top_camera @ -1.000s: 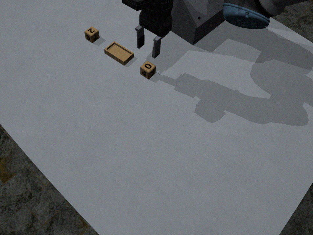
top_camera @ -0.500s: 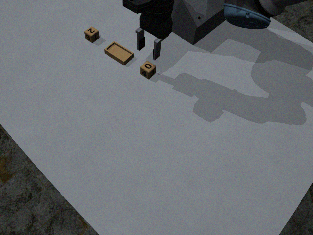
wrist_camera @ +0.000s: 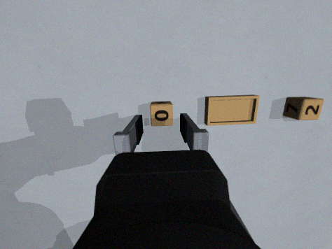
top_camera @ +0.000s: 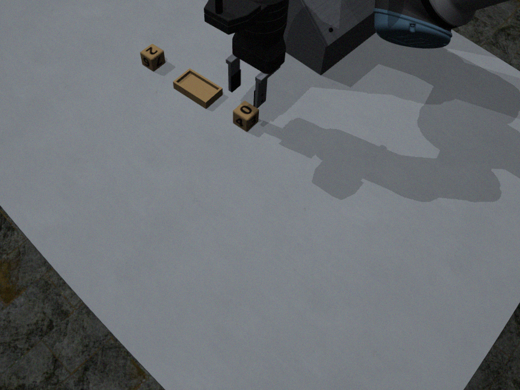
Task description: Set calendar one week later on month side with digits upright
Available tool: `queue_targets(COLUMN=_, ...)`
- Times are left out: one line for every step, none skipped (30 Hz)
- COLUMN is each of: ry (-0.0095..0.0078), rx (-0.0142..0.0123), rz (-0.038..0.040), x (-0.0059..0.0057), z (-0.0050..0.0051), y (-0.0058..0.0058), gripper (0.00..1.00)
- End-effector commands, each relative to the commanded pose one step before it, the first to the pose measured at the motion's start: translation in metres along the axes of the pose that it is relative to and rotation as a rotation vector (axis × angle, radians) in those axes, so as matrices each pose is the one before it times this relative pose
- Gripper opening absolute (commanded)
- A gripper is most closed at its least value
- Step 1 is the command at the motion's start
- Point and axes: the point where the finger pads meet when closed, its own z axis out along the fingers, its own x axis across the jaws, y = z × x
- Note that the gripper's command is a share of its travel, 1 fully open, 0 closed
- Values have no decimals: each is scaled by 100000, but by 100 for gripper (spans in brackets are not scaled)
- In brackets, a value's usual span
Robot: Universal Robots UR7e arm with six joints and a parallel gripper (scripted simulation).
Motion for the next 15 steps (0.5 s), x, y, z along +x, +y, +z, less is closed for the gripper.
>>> queue_targets(ry=-92, rx=1, rz=37, x=-55, z=1121, y=30, gripper=90)
queue_targets(ry=0, rx=-1, rz=0, x=-1, z=144, y=0, gripper=90)
queue_targets(ry=0, rx=-1, rz=0, x=-2, z=140, y=0, gripper=90)
queue_targets(ry=1, rx=-1, rz=1, x=0, z=134, y=-1, gripper=90)
queue_targets(ry=1, rx=-1, rz=0, x=-1, z=129, y=0, gripper=90)
queue_targets(ry=0, rx=-1, rz=0, x=-1, z=123, y=0, gripper=90)
queue_targets(ry=0, rx=0, rz=0, x=0, z=0, y=0, gripper=90)
queue_targets(ry=0, rx=0, rz=0, x=0, z=0, y=0, gripper=90)
queue_targets(ry=0, rx=0, rz=0, x=-1, z=116, y=0, gripper=90)
queue_targets(ry=1, rx=0, rz=0, x=0, z=109, y=-1, gripper=90)
queue_targets(ry=0, rx=0, rz=0, x=0, z=102, y=0, gripper=90)
queue_targets(ry=0, rx=0, rz=0, x=-1, z=95, y=0, gripper=90)
queue_targets(ry=0, rx=0, rz=0, x=-1, z=88, y=0, gripper=90)
queue_targets(ry=1, rx=0, rz=0, x=0, z=79, y=0, gripper=90)
queue_targets(ry=1, rx=0, rz=0, x=0, z=72, y=-1, gripper=90)
